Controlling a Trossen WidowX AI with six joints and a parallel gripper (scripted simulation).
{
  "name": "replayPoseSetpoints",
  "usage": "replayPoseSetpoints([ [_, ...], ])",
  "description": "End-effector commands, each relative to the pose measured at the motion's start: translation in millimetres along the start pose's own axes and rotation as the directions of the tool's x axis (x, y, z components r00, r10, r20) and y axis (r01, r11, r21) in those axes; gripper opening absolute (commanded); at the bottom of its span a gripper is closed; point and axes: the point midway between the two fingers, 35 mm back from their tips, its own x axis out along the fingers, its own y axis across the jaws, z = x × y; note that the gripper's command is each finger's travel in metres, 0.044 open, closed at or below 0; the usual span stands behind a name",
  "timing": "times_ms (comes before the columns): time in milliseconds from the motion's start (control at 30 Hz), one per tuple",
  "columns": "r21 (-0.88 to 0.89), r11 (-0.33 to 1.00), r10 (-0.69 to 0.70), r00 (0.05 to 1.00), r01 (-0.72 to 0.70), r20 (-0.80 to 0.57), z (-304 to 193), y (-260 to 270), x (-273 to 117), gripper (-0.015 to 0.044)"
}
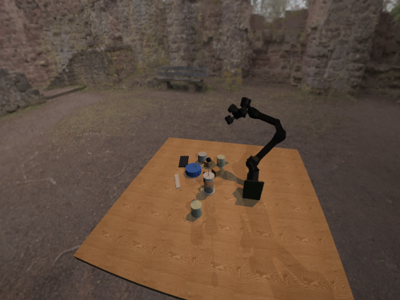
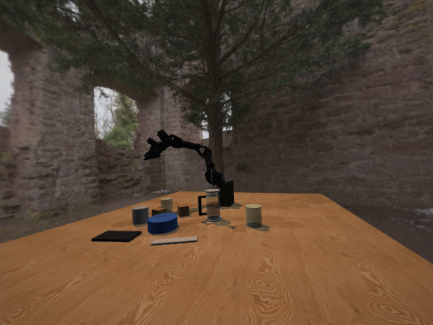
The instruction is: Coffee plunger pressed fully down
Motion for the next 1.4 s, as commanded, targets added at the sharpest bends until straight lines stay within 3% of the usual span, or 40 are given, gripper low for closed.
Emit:
replayPoseSetpoints([
  [0,0.021,0.984,0.178,0.984,-0.178,-0.005,7,71,1,0.044],
  [233,0.028,0.897,0.441,0.898,-0.44,-0.01,16,186,-39,0.044],
  [500,-0.036,0.767,0.64,0.768,-0.64,-0.033,3,289,-132,0.044],
  [733,-0.146,0.668,0.735,0.677,-0.73,-0.021,-32,340,-232,0.044],
  [967,-0.278,0.602,0.789,0.611,-0.749,0.061,-82,351,-317,0.044],
  [1100,-0.291,0.597,0.793,0.605,-0.748,0.073,-90,352,-322,0.044],
  [1367,-0.29,0.598,0.792,0.605,-0.747,0.074,-131,367,-292,0.044],
])
